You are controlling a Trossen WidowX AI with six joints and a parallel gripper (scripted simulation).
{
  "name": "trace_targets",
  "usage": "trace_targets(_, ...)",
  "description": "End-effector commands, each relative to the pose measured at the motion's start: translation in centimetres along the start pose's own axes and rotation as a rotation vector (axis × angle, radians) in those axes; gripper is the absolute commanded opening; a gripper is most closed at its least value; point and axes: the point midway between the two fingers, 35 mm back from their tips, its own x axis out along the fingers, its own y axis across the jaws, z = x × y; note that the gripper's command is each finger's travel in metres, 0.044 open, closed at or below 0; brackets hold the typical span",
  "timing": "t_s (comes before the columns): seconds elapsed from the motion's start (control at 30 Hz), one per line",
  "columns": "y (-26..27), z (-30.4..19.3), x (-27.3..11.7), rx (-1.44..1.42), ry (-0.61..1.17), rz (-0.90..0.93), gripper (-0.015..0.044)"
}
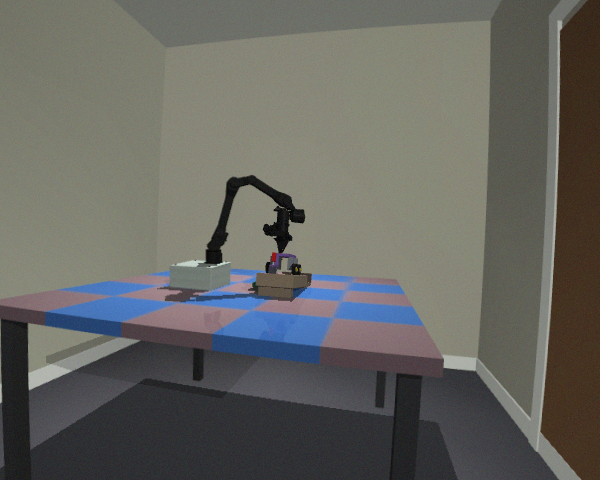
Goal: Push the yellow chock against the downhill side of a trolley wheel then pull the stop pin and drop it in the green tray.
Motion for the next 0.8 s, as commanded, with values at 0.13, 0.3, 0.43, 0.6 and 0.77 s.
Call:
trace_targets(0.13,-0.1,-0.3,1.6,-0.004,0.006,0.003,0.0)
trace_targets(0.3,-0.1,-0.3,2.8,-0.004,0.006,0.003,0.0)
trace_targets(0.43,-0.1,-0.3,3.8,-0.004,0.006,0.003,0.0)
trace_targets(0.6,-0.1,-0.3,5.0,-0.004,0.006,0.004,0.0)
trace_targets(0.77,0.0,-0.4,6.2,-0.004,0.006,0.004,0.0)
